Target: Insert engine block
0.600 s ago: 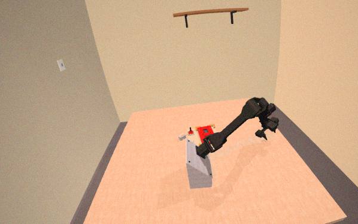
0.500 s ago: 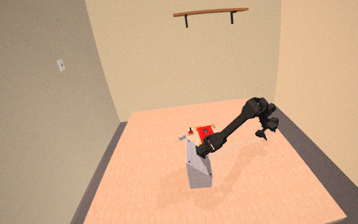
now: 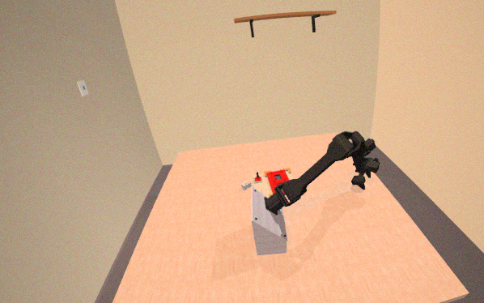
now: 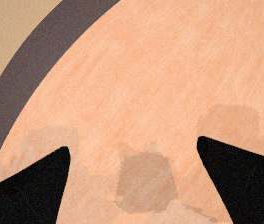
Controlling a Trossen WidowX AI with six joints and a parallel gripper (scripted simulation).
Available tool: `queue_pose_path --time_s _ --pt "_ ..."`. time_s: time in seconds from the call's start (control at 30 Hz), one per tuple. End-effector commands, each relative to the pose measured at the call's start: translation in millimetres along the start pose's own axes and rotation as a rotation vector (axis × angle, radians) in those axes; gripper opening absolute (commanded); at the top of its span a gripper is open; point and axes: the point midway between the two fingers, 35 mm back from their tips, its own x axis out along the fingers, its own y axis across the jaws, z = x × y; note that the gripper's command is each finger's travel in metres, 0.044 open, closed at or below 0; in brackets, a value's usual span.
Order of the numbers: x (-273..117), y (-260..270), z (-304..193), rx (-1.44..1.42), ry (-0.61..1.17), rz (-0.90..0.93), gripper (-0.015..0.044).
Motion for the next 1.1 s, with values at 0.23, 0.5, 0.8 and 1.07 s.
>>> queue_pose_path --time_s 0.23,0.5,0.8,1.07 --pt "-1 6 4 -0.386 0.055 0.002 0.044" --pt "-3 9 7 -0.66 0.092 0.012 0.044" --pt "-6 12 10 -0.967 0.135 0.034 0.044" --pt "-8 13 12 -1.238 0.172 0.065 0.044"
